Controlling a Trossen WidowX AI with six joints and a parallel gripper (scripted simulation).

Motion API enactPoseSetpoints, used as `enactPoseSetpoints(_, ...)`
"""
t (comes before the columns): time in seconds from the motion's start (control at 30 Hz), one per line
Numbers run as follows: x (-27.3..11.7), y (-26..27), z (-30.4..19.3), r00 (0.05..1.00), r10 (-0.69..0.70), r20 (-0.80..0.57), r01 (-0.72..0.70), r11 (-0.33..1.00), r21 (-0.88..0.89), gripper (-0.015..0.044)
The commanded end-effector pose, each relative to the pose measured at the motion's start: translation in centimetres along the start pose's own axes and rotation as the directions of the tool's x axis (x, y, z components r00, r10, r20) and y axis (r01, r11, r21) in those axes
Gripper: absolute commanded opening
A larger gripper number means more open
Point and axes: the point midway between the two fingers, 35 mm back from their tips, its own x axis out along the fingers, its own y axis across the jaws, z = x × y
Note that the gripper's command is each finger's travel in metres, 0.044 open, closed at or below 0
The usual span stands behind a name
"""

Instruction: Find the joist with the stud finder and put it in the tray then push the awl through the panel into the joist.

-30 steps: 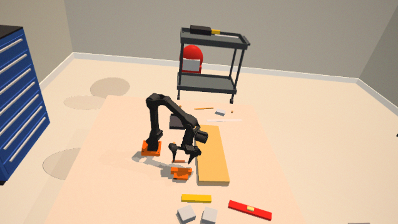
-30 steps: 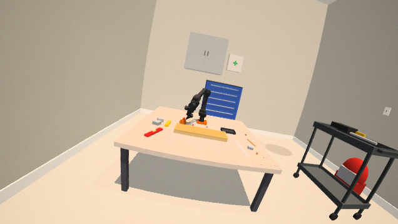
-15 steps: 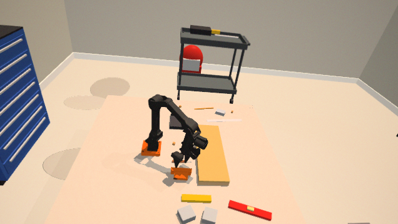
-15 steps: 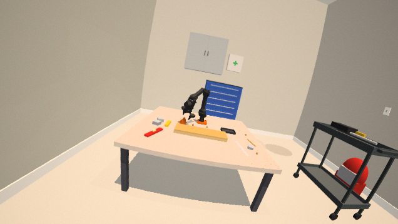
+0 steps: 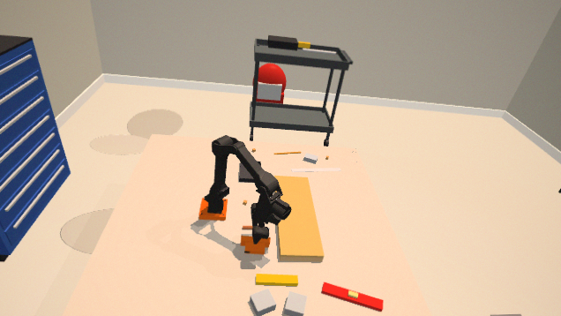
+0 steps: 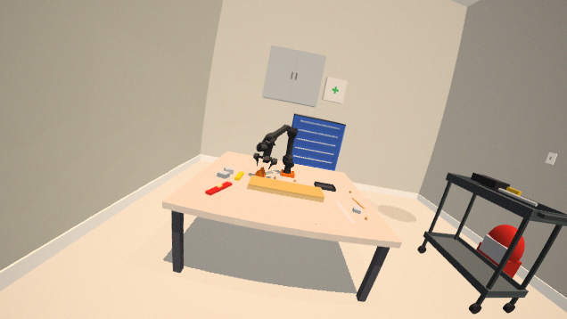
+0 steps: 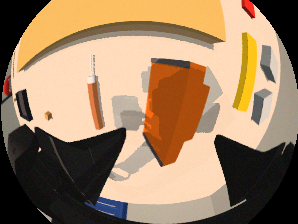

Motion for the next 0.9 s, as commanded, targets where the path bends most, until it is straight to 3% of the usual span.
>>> enactPoseSetpoints(0.0, 0.1, -2.3, 0.3, 0.988, 0.122, 0.091, -0.032, 0.749, -0.662, 0.044)
enactPoseSetpoints(0.27, 0.3, -3.1, 0.2, 0.977, 0.17, 0.132, 0.043, 0.446, -0.894, 0.044)
enactPoseSetpoints(0.53, 0.5, -3.9, 0.0, 0.963, 0.207, 0.171, 0.155, 0.092, -0.984, 0.044)
enactPoseSetpoints(0.87, 0.5, -3.9, 0.0, 0.963, 0.208, 0.172, 0.158, 0.082, -0.984, 0.044)
